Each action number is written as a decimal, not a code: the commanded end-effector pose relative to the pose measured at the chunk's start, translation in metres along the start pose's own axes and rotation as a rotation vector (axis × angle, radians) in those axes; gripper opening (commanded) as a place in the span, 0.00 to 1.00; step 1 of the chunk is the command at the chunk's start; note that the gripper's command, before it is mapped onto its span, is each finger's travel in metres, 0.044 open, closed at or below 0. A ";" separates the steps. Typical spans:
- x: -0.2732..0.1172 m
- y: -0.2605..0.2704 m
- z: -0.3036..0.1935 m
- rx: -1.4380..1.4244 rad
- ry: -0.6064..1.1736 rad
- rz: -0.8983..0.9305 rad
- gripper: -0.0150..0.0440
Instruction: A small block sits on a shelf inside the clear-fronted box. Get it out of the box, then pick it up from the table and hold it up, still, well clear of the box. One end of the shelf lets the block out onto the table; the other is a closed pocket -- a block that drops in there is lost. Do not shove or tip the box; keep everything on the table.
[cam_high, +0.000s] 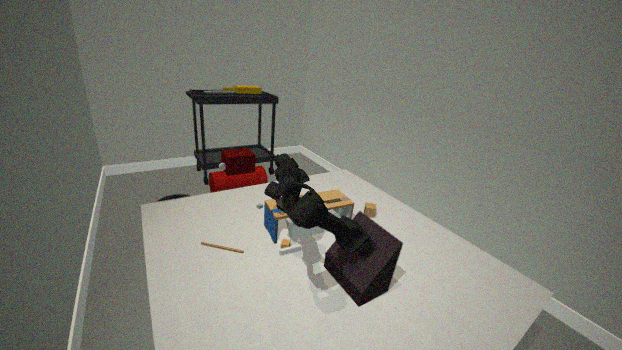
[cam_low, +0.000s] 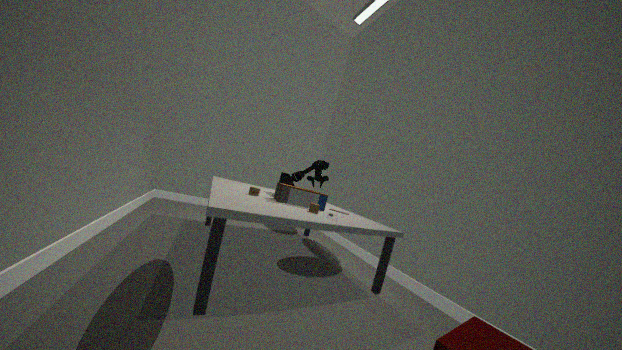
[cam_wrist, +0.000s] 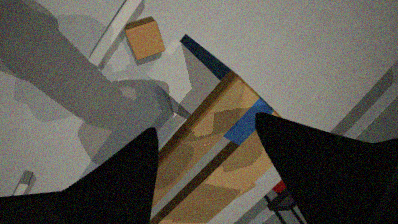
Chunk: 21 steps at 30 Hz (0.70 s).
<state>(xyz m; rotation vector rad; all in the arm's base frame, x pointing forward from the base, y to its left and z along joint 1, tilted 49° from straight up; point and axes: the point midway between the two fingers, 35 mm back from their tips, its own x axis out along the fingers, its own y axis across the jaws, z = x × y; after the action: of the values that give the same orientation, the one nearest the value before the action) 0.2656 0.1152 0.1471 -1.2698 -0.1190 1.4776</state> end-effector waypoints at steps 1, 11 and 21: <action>-0.004 0.004 0.008 -0.759 0.102 -0.010 0.74; -0.004 0.004 0.008 -0.759 0.102 -0.010 0.74; 0.049 0.013 0.018 -0.763 0.101 0.003 0.74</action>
<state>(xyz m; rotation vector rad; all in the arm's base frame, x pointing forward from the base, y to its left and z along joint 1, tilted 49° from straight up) 0.2608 0.1367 0.1378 -1.9529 -0.6701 1.3843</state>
